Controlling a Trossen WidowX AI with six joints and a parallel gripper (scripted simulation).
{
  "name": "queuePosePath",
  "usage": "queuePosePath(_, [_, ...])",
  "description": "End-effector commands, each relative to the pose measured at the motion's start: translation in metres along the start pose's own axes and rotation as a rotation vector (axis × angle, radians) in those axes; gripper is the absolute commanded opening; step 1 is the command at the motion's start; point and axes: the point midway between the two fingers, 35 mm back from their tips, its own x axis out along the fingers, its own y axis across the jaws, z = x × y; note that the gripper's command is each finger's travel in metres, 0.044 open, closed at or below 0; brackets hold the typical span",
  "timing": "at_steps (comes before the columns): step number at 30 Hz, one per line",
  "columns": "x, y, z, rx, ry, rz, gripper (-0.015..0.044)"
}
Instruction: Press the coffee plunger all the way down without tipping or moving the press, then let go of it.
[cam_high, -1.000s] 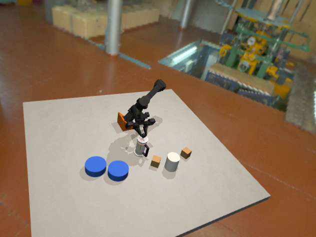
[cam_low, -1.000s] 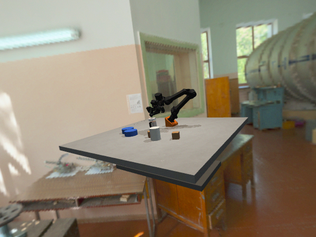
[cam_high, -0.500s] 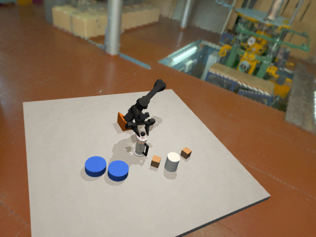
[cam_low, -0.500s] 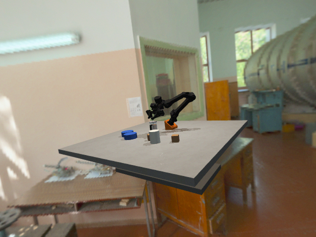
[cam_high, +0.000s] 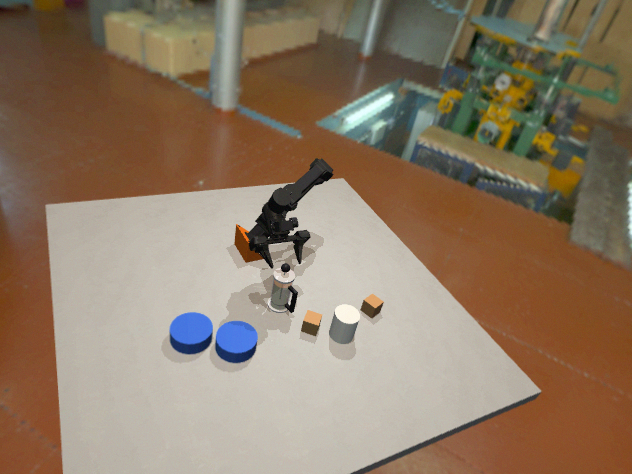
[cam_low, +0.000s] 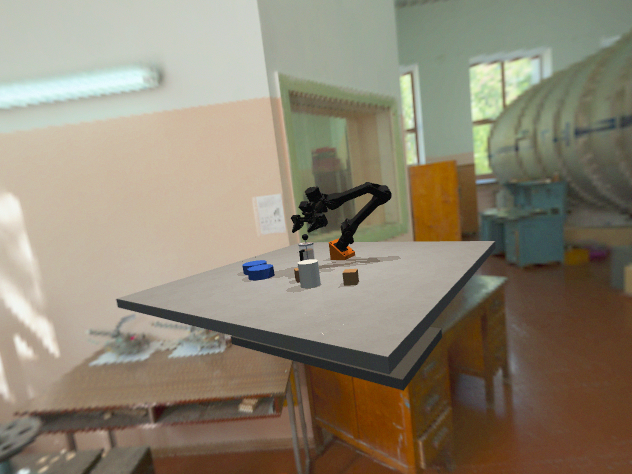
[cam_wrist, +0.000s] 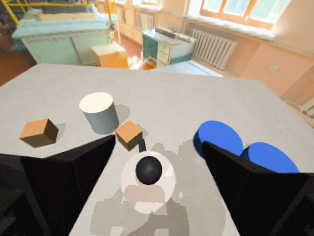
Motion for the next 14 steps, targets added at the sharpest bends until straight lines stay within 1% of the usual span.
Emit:
queuePosePath(1, [-0.026,0.004,0.029,-0.009,-0.007,0.007,0.044])
queuePosePath(4, [-0.039,0.007,0.04,-0.004,-0.009,0.013,0.044])
queuePosePath(14, [-0.039,0.007,0.039,-0.004,-0.009,0.013,0.044])
